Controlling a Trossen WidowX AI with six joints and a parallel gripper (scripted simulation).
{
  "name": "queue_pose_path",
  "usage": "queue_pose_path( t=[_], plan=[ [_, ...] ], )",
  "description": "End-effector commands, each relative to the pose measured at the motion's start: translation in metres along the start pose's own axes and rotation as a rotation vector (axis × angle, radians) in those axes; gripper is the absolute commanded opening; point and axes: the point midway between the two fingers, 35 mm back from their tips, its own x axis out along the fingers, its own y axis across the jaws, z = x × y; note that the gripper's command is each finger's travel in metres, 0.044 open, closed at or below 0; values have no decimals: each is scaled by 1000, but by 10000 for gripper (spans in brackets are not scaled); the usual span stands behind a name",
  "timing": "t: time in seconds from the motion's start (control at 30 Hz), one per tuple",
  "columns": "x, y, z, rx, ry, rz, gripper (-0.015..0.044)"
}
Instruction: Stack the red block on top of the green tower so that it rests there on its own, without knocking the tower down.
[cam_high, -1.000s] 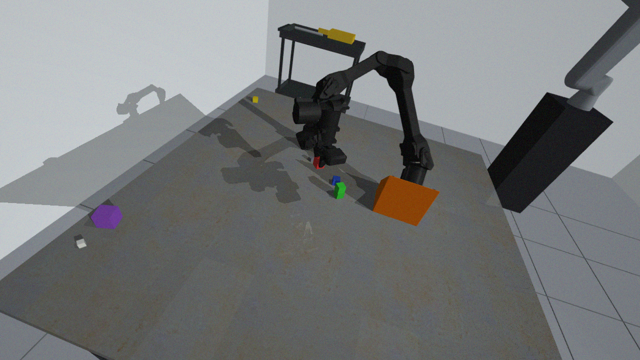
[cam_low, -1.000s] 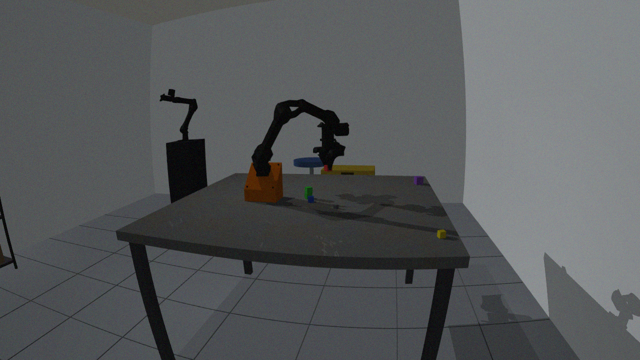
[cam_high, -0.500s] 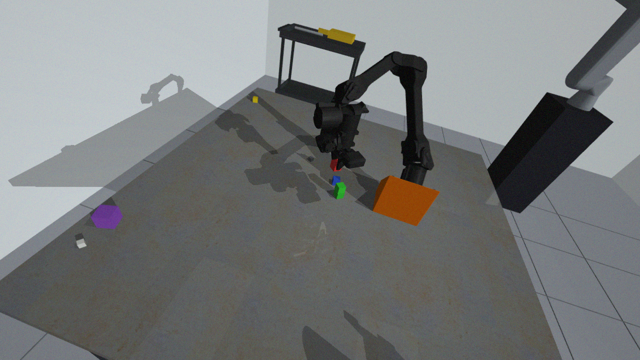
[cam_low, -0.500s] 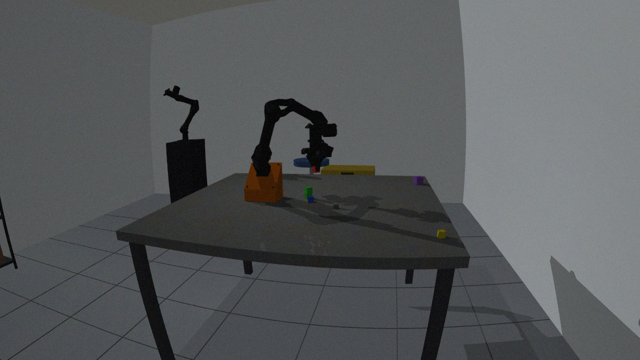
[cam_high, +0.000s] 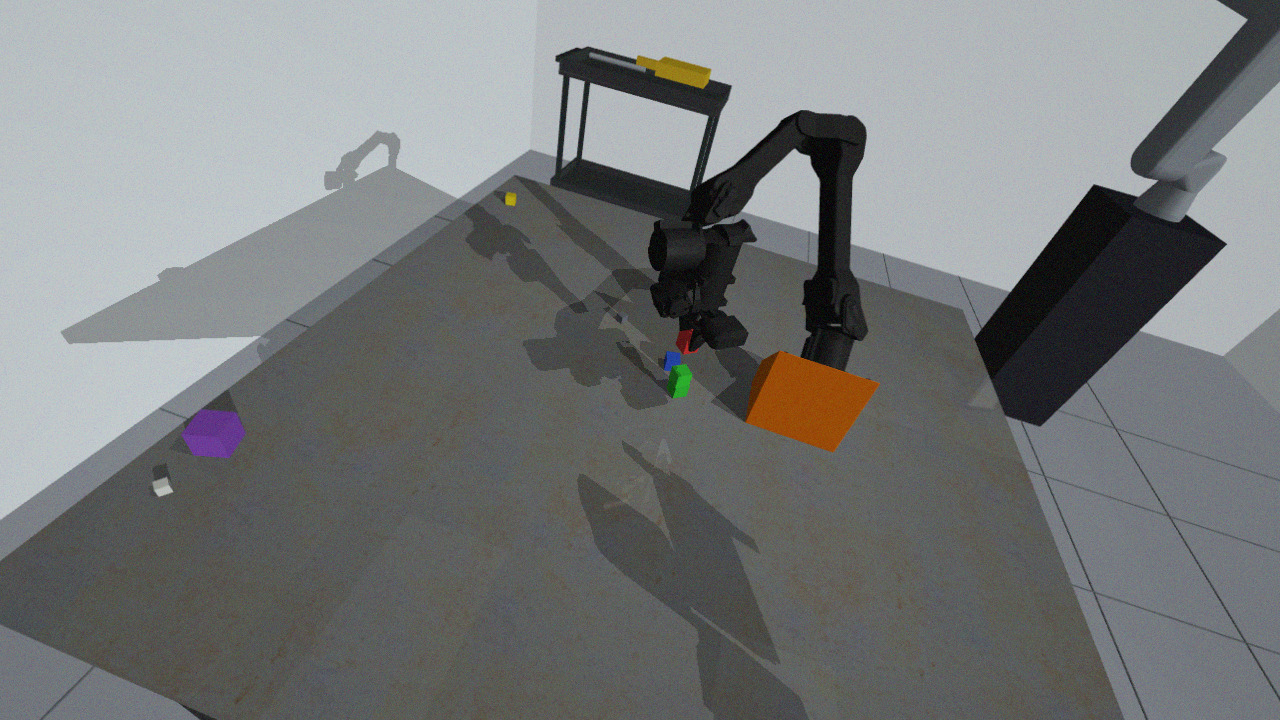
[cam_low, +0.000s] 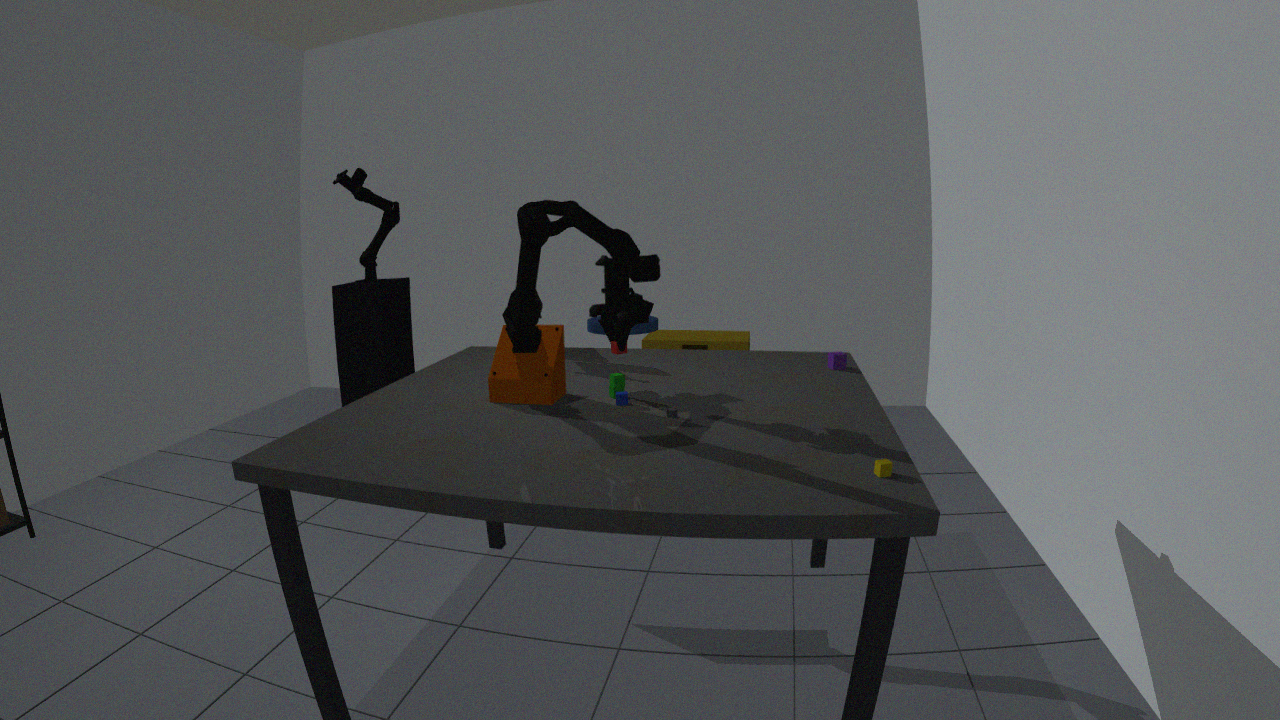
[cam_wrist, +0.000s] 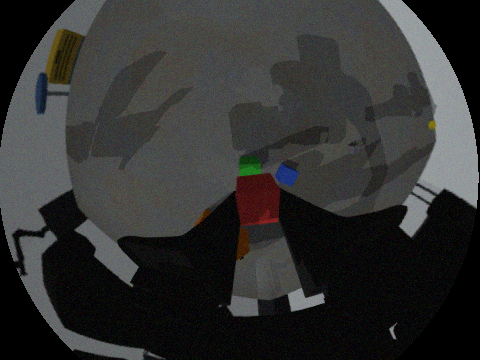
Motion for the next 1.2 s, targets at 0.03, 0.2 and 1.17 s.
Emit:
queue_pose_path(
  t=[0.03, 0.2, 1.17],
  plan=[
    [21, 1, -5, -7, 13, -1, 0],
    [25, 1, -4, -7, 12, -1, 0],
    [52, 1, -5, -7, 13, -2, 0]
  ],
)
